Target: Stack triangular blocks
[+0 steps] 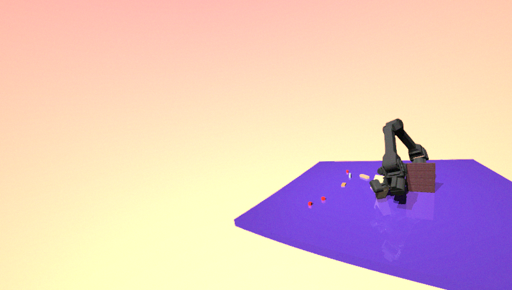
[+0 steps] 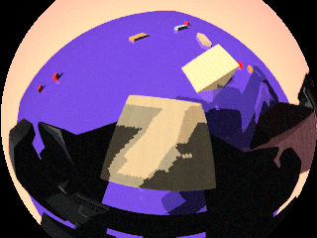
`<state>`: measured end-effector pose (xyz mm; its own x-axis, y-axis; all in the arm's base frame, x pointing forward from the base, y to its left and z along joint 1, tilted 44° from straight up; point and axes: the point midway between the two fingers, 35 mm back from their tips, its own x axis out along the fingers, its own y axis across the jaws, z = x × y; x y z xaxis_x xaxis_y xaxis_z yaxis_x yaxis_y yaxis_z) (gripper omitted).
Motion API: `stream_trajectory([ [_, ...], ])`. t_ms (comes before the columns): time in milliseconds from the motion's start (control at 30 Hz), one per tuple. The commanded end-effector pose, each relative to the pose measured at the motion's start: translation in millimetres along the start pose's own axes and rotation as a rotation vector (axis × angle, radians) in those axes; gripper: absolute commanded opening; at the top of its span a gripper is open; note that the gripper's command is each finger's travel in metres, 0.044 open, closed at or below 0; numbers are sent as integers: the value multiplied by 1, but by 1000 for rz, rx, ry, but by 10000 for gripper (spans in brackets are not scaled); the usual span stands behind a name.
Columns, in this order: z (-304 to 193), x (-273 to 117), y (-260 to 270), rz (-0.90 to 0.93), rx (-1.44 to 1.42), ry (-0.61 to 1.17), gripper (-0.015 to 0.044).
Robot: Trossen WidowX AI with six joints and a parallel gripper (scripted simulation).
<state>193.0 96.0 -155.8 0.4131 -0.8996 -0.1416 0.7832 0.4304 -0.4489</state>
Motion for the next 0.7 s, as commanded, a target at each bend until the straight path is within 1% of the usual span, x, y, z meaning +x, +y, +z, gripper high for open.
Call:
stream_trajectory([
  [0,0,0,-1,-4,-2,5,289],
  [200,0,0,-1,-4,-2,5,440],
  [567,0,0,-1,-4,-2,5,440],
  [667,14,-15,2,3,-15,5,440],
])
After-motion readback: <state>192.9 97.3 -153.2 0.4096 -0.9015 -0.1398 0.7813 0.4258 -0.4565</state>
